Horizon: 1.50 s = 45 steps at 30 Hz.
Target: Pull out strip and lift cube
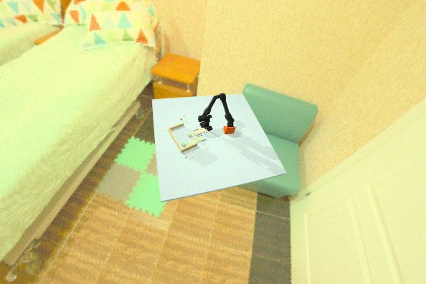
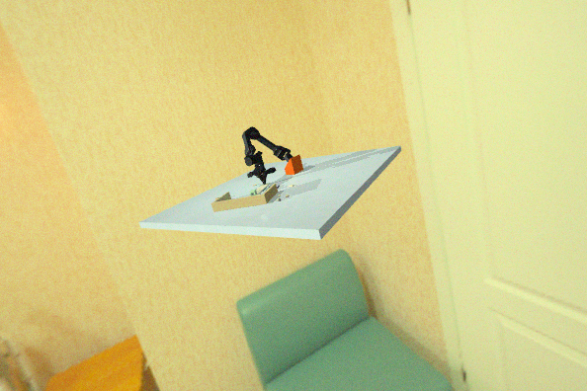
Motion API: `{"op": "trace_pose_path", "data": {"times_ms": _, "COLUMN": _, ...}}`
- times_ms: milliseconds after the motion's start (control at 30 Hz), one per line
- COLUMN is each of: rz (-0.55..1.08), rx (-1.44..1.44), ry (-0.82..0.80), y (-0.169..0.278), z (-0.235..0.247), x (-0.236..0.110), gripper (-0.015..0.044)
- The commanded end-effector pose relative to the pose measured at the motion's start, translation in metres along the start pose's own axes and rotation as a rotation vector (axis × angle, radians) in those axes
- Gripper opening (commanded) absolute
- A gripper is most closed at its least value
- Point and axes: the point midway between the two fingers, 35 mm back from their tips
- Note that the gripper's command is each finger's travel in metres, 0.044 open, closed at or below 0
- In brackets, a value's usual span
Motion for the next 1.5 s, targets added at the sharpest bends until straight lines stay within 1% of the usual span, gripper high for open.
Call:
{"op": "trace_pose_path", "data": {"times_ms": 0, "rz": 0.019, "rx": -0.010, "ry": -0.005, "y": 0.011, "z": 0.004, "x": 0.004, "gripper": 0.0000}}
{"op": "trace_pose_path", "data": {"times_ms": 1267, "rz": 0.022, "rx": -0.012, "ry": -0.006, "y": 0.061, "z": 0.018, "x": 0.003, "gripper": 0.0000}}
{"op": "trace_pose_path", "data": {"times_ms": 1333, "rz": 0.004, "rx": -0.004, "ry": -0.003, "y": 0.053, "z": 0.015, "x": -0.009, "gripper": 0.0000}}
{"op": "trace_pose_path", "data": {"times_ms": 1400, "rz": 0.015, "rx": -0.009, "ry": -0.007, "y": 0.052, "z": 0.014, "x": -0.032, "gripper": 0.0000}}
{"op": "trace_pose_path", "data": {"times_ms": 1467, "rz": 0.020, "rx": -0.011, "ry": -0.007, "y": 0.052, "z": 0.014, "x": -0.042, "gripper": 0.0000}}
Point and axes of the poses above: the point midway between the two fingers, 35 mm back from their tips, its own x axis out along the fingers, its own z axis across the jaws, y = z × x, and after that the axes turned 14 degrees about -x, right-handed
